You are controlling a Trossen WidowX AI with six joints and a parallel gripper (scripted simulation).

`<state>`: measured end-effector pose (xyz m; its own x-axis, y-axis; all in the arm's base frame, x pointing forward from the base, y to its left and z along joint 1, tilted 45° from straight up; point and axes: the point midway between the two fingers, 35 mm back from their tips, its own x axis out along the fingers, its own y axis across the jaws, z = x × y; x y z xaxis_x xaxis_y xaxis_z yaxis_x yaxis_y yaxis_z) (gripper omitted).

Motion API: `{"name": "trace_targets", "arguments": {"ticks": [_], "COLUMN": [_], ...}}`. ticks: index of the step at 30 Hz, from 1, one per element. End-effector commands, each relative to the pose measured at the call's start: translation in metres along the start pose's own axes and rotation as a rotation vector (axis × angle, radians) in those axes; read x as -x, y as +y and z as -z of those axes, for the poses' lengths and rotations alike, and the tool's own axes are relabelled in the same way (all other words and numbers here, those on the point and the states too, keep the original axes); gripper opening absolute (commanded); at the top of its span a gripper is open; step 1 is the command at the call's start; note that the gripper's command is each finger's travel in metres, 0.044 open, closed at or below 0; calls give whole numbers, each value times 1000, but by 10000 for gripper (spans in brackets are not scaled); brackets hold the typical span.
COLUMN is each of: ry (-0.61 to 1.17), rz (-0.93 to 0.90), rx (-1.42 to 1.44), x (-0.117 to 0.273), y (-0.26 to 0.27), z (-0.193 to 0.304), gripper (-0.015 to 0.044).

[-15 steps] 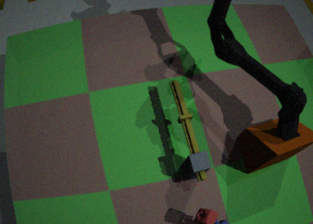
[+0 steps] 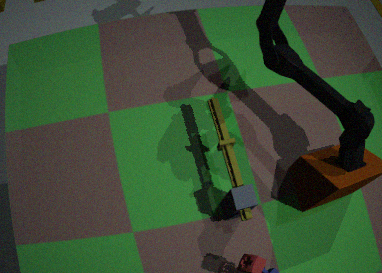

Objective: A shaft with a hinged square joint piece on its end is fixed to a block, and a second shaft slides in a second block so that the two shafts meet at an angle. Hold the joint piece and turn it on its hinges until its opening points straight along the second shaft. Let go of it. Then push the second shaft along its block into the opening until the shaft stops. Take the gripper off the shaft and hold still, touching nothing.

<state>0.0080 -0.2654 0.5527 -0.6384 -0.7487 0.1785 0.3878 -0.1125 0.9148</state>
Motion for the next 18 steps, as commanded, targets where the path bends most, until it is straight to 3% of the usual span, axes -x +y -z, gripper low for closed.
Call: {"name": "trace_targets", "arguments": {"ticks": [1,11,18], "ry": [-34,-98,-94], "rz": [-41,-151,-230], "rx": [-132,-439,-565], "x": [-2,1,6], "y": [6,22,25], "z": [-28,-88,-101], "gripper": [440,440,440]}}
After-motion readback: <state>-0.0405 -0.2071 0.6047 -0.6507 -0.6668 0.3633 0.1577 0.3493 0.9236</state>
